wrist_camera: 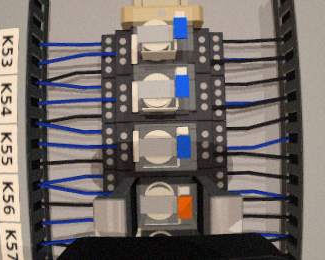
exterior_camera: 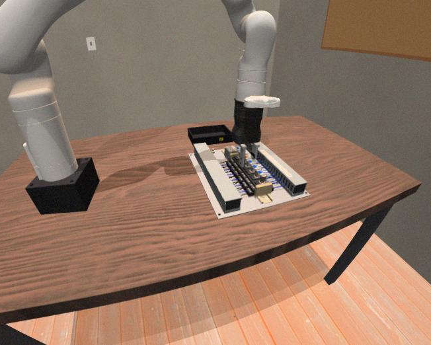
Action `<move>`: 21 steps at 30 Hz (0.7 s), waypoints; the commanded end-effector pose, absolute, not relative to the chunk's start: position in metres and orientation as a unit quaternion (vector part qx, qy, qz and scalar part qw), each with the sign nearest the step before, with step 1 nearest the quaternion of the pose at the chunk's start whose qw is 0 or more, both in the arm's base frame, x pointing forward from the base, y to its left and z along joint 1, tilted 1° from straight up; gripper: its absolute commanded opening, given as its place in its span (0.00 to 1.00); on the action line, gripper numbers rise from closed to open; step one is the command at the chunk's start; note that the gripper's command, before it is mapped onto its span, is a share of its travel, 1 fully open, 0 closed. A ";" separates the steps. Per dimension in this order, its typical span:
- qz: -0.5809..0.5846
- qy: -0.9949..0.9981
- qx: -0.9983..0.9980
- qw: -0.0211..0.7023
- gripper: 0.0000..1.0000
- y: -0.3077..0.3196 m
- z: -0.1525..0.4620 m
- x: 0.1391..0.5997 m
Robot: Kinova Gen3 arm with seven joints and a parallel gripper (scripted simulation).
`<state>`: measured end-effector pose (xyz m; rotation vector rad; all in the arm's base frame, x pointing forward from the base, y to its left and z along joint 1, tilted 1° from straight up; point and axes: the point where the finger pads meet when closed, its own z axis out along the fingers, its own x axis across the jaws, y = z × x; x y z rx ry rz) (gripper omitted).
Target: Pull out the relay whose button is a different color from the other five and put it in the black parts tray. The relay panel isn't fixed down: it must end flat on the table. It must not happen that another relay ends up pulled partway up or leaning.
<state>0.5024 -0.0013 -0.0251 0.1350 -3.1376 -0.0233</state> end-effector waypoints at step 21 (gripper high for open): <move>-0.007 -0.999 0.043 -0.001 0.00 -0.001 -0.024 0.503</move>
